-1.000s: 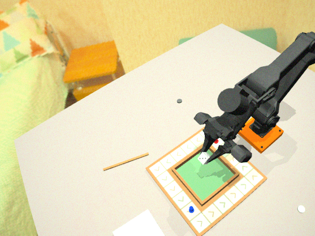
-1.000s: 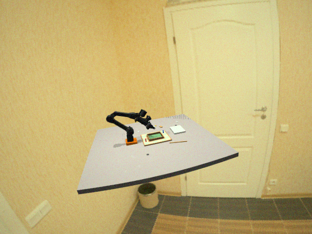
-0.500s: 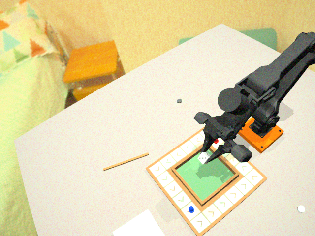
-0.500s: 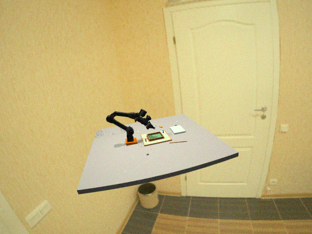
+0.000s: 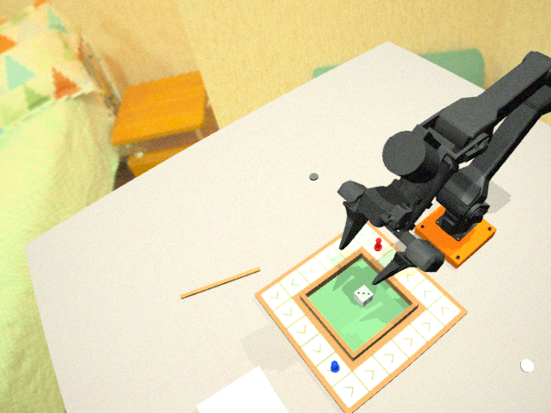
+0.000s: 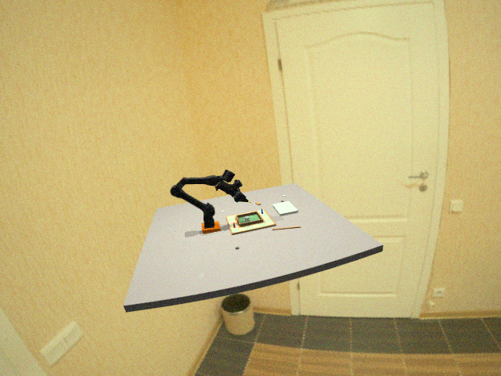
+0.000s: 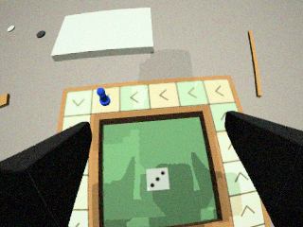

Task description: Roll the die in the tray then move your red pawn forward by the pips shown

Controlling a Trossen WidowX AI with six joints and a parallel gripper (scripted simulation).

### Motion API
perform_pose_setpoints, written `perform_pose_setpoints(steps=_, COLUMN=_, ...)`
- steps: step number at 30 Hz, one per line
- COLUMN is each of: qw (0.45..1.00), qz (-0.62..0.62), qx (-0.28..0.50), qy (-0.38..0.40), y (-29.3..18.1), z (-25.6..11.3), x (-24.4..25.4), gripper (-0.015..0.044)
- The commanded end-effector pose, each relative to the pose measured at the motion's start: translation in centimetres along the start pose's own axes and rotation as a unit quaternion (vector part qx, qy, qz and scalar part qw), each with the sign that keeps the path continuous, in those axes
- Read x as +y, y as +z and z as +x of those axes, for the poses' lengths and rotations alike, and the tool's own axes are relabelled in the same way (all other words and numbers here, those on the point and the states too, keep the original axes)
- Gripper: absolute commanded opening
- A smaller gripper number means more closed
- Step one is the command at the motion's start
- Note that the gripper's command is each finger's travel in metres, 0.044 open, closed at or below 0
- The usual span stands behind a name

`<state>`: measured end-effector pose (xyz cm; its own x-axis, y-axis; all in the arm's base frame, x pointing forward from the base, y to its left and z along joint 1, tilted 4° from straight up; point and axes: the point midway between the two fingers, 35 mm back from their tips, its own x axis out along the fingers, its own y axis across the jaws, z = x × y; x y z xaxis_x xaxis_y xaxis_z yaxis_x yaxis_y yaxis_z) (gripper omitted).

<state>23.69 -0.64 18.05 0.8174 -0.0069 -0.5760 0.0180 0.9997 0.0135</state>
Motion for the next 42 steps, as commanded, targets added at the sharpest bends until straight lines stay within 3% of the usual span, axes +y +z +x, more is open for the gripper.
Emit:
perform_pose_setpoints(steps=1, qw=1.0, qz=-0.001, qx=0.023, qy=0.002, y=0.0, z=-0.1, x=0.0, gripper=0.044)
perform_pose_setpoints(steps=18, qw=0.914, qz=-0.003, qx=0.407, qy=0.001, y=-1.7, z=4.2, x=0.1, gripper=0.044)
perform_pose_setpoints(steps=21, qw=0.928, qz=0.001, qx=0.373, qy=0.003, y=-1.3, z=3.8, x=0.1, gripper=0.044)
perform_pose_setpoints(steps=30, qw=0.909, qz=0.081, qx=0.407, qy=-0.043, y=-8.6, z=-0.7, x=-6.3, gripper=0.0204)
perform_pose_setpoints(steps=33, qw=0.902, qz=0.107, qx=0.415, qy=-0.054, y=-11.0, z=-2.1, x=-7.0, gripper=0.02)
perform_pose_setpoints(steps=42, qw=0.901, qz=0.109, qx=0.416, qy=-0.054, y=-11.2, z=-2.1, x=-6.7, gripper=0.02)
